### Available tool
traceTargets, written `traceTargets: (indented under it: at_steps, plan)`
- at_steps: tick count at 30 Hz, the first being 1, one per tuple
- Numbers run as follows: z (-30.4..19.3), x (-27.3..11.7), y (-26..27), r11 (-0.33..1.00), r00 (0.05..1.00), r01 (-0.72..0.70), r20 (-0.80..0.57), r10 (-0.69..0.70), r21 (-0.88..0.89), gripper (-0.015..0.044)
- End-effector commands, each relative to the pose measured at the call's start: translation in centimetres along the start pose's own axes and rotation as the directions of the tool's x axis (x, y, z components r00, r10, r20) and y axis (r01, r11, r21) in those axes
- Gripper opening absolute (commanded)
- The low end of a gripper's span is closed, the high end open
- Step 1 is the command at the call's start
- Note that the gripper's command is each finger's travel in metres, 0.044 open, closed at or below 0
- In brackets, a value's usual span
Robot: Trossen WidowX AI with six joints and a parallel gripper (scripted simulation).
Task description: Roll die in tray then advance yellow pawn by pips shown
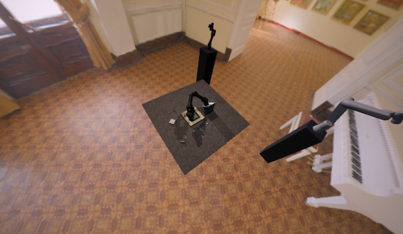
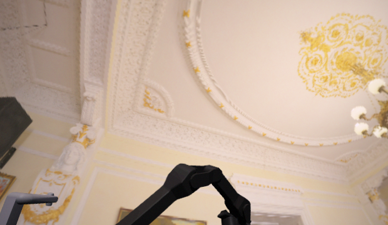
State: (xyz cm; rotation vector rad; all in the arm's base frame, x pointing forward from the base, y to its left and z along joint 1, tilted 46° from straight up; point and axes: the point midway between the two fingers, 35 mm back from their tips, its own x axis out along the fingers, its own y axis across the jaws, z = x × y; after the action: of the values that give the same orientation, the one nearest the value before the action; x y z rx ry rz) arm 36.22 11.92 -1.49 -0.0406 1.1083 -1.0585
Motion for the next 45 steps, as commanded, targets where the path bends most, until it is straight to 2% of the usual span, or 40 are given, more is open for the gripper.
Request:
traceTargets:
  at_steps: [1,32,38,45]
  plan:
    - [-1.1,0.2,-0.3,1.000,1.000,-0.010,-0.002,0.010,0.007,0.0000]
    - [-10.0,5.8,-5.6,1.000,1.000,-0.006,-0.003,0.006,0.004,0.0000]
    - [-10.4,6.6,-6.0,1.000,1.000,-0.006,-0.003,0.006,0.004,0.0000]
    - [-10.4,9.5,-6.0,1.000,1.000,-0.005,-0.002,0.005,0.004,0.0000]
